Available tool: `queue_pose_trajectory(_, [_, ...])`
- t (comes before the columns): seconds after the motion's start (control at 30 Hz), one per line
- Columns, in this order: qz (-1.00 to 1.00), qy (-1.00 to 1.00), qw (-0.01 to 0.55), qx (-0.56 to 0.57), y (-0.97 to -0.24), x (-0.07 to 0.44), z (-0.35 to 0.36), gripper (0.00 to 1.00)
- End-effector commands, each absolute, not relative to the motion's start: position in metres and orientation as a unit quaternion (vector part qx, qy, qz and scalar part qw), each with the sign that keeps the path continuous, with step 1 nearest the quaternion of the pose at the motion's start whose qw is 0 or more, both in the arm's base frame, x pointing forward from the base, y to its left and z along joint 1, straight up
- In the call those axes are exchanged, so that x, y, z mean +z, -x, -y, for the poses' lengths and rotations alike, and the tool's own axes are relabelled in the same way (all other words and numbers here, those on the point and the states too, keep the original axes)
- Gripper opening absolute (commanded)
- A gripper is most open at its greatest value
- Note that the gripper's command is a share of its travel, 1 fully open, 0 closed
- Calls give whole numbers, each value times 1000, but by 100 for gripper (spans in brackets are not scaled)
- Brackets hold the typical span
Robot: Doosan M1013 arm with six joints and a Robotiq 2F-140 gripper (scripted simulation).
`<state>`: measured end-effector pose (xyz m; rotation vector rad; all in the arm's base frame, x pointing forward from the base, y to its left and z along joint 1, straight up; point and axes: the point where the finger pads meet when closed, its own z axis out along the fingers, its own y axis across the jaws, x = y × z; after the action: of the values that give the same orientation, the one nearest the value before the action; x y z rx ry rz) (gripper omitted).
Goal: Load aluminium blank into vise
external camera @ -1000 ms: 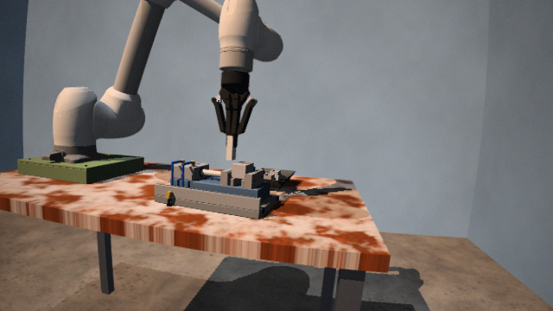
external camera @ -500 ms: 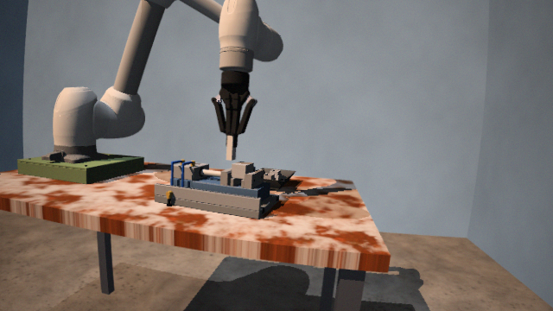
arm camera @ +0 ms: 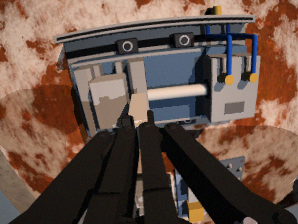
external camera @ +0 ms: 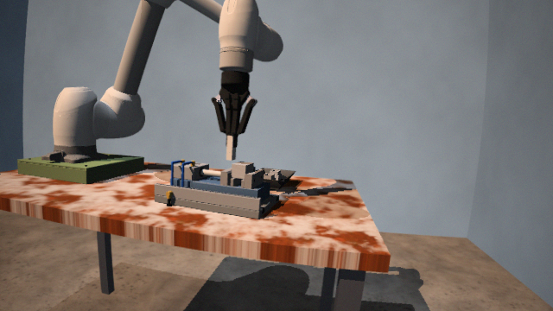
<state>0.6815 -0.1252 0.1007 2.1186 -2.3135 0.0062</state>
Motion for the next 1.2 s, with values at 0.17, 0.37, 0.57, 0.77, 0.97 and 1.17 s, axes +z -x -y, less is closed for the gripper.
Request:
queue_pose_trajectory(0.17, [738, -675, 3, 1, -680, 97, 128, 0])
queue_pose_trajectory(0.37, [738, -675, 3, 1, -680, 96, 128, 0])
queue_pose_trajectory(0.57, [738, -675, 3, 1, -680, 93, 128, 0])
queue_pose_trajectory(0.77, [738, -675, 3, 1, -680, 90, 128, 0])
queue_pose_trajectory(0.97, [738, -675, 3, 1, -680, 88, 128, 0])
queue_pose_trajectory(1.17, [738, -675, 3, 1, -680, 86, 128, 0])
